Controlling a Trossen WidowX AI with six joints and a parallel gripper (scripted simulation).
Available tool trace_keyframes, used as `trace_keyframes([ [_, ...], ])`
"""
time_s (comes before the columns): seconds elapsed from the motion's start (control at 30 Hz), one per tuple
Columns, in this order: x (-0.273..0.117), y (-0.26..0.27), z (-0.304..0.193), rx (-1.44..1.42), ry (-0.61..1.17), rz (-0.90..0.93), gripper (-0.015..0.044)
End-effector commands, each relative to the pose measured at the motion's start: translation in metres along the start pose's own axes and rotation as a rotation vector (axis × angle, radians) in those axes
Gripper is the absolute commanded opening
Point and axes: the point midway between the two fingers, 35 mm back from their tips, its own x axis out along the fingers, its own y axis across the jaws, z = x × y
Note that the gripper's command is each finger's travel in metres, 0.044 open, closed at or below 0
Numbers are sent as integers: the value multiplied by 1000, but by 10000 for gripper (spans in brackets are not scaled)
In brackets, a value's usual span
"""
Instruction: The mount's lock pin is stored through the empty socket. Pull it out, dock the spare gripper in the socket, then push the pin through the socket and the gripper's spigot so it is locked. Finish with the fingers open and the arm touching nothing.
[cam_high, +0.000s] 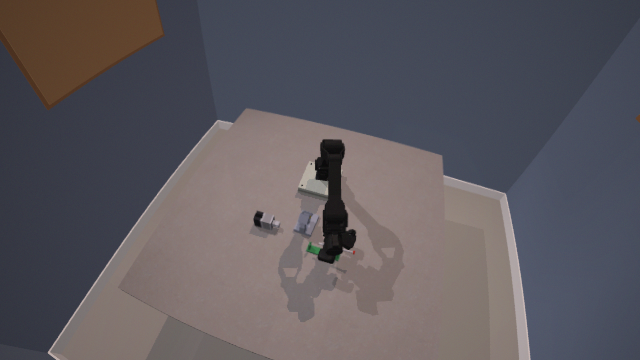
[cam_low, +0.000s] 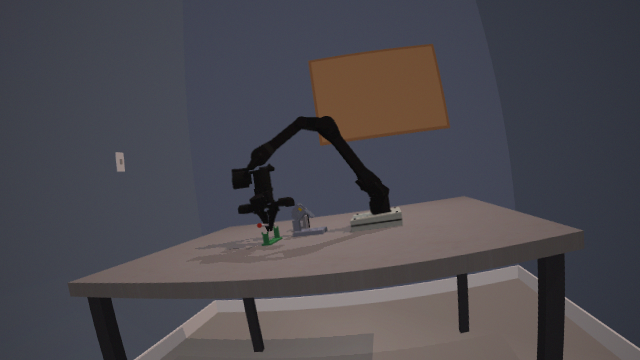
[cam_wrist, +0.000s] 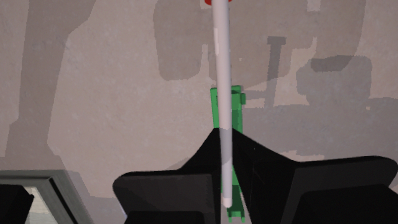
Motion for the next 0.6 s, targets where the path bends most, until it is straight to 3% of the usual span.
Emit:
trace_keyframes([
  [0.0,0,0,-1,0,0,0,0],
  [0.57,-21,-7,-48,-19,5,-1,0],
])
